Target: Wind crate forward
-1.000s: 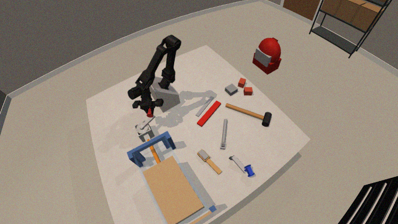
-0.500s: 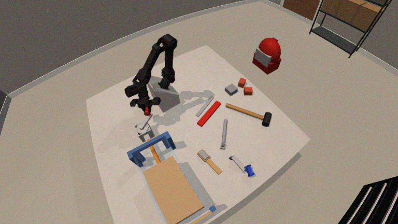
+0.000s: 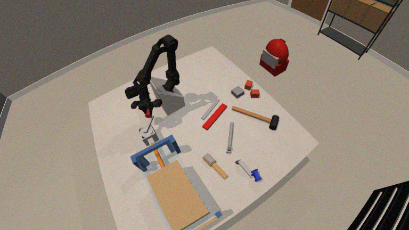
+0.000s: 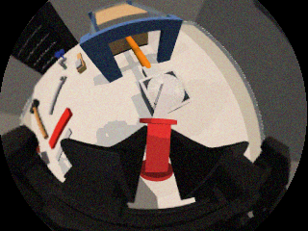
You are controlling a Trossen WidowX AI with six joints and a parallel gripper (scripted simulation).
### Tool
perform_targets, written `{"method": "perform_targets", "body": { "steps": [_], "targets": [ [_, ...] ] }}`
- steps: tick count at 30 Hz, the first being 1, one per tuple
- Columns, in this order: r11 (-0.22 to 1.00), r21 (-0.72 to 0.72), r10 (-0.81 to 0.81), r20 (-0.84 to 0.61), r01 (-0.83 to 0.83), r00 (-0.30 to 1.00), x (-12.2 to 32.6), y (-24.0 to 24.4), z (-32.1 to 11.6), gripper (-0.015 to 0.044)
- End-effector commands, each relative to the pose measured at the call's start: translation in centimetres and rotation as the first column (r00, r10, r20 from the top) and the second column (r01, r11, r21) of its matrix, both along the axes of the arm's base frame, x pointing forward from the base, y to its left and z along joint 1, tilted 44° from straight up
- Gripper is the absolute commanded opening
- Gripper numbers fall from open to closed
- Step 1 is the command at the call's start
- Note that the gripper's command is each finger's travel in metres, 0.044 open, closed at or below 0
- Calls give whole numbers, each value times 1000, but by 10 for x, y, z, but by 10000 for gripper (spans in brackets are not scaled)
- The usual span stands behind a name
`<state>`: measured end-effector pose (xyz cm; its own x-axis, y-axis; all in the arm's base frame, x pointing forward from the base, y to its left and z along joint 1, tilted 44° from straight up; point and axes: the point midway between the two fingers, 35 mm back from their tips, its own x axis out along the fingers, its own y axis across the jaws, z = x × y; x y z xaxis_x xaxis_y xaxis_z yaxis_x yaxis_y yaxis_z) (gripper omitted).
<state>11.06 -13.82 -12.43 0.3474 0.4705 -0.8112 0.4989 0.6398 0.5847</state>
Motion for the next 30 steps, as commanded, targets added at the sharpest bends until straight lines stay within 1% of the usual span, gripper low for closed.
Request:
{"method": "perform_targets", "body": {
  "steps": [1, 30],
  "targets": [
    [1000, -6, 11, -26, -11, 1000, -9, -5, -7, 0],
    [1000, -10, 11, -28, -11, 1000, -27, -34, -32, 0]
  ]
}}
